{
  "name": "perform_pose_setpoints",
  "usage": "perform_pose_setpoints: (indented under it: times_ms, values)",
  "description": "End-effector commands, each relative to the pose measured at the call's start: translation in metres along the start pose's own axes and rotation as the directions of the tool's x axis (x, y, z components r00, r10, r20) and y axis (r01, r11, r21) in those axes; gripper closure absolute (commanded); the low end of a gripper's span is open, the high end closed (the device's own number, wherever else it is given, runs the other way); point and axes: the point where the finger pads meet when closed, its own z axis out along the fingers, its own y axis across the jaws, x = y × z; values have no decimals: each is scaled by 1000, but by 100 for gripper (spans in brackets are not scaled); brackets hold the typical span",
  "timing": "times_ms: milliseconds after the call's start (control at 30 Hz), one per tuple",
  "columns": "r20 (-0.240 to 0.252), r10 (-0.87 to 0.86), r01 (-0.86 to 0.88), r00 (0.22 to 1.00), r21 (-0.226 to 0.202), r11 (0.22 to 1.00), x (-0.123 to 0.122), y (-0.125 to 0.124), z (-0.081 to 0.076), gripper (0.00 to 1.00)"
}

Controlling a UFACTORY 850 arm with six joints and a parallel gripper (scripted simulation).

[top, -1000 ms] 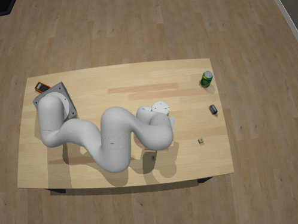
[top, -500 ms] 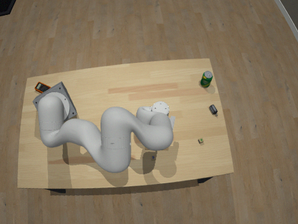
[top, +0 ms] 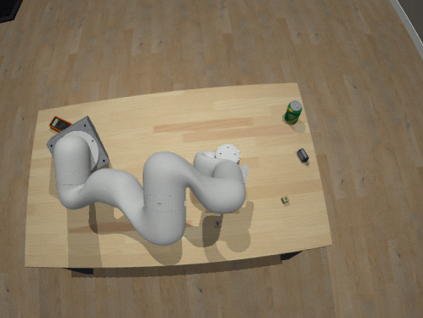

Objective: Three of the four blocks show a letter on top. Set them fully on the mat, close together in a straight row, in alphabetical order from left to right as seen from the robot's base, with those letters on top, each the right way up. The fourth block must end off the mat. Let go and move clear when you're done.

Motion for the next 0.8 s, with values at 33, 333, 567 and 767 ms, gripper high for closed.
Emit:
perform_pose_setpoints:
  times_ms: [33, 333, 567, 767]
  values:
    - [-1, 0, 0, 1000, 0, 1000, 1, 0, -1, 77]
    - [-1, 0, 0, 1000, 0, 1000, 1, 0, 0, 77]
    - [-1, 0, 0, 1000, 0, 1000, 1, 0, 2, 77]
    - [-1, 0, 0, 1000, 0, 1000, 1, 0, 3, 77]
